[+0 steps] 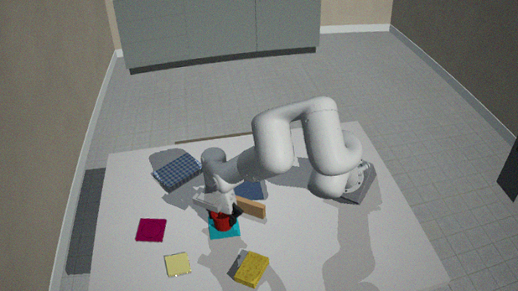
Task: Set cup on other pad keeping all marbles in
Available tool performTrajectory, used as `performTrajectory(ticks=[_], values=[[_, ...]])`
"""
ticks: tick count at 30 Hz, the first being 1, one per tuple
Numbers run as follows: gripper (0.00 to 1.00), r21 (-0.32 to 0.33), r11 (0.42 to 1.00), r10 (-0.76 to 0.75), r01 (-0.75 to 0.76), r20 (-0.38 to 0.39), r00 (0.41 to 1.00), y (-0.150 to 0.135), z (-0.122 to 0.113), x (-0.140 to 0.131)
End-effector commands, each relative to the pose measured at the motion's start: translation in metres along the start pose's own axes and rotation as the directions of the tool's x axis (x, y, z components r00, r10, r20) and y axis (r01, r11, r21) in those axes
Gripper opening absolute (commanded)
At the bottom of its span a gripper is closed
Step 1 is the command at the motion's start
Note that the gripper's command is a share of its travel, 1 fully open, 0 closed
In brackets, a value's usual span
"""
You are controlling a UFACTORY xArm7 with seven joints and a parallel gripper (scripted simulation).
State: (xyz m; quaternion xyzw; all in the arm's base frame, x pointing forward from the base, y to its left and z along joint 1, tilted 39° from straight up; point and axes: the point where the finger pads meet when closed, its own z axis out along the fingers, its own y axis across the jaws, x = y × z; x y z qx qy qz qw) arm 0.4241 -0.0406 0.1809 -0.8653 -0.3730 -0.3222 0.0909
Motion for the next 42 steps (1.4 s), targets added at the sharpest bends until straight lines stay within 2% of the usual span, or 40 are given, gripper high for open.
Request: performTrajectory(ticks=[1, 11, 12, 42], values=[[0.85, -0.004, 1.0, 0.0, 0.0, -0.001, 1.0, 0.0014, -0.0002, 0.0002], [0.85, -0.004, 1.0, 0.0, 0.0, -0.001, 1.0, 0.0014, -0.0001, 0.0001], [1.0, -0.004, 1.0, 0.0, 0.0, -0.001, 1.0, 0.0014, -0.0001, 0.0001], [1.0, -0.004, 1.0, 0.0, 0.0, -0.001, 1.0, 0.0014, -0.0001, 0.0001]])
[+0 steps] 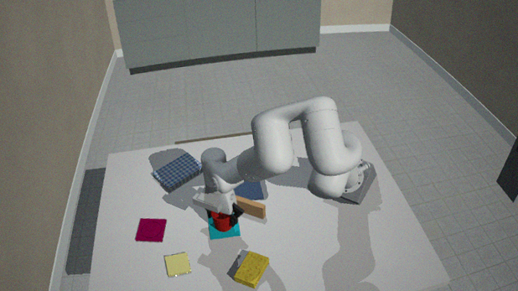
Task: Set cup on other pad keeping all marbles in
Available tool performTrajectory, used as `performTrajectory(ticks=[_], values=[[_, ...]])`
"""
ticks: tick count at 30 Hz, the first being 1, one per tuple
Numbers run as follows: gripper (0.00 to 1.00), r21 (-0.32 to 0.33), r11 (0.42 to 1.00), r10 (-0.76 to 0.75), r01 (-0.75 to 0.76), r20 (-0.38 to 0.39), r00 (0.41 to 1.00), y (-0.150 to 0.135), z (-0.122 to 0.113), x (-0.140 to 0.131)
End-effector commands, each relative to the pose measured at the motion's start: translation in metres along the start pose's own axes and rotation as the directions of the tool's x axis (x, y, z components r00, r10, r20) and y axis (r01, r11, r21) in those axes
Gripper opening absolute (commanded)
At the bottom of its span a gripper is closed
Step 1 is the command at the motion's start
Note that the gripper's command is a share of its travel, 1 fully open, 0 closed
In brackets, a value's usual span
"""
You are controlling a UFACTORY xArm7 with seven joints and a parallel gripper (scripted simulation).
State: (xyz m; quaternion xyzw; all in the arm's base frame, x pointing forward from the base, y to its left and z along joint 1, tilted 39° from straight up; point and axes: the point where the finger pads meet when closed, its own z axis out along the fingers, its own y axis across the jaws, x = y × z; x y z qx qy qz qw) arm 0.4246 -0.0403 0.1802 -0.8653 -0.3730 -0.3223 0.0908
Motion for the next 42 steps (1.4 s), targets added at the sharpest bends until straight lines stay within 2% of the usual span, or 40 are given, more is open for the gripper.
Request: performTrajectory(ticks=[1, 12, 26, 35, 42], values=[[1.0, -0.003, 1.0, 0.0, 0.0, -0.001, 1.0, 0.001, -0.001, 0.0], [1.0, -0.003, 1.0, 0.0, 0.0, -0.001, 1.0, 0.001, -0.005, 0.0], [1.0, -0.003, 1.0, 0.0, 0.0, -0.001, 1.0, 0.001, -0.048, 0.0], [1.0, -0.003, 1.0, 0.0, 0.0, -0.001, 1.0, 0.001, -0.065, 0.0], [1.0, -0.003, 1.0, 0.0, 0.0, -0.001, 1.0, 0.001, -0.068, 0.0]])
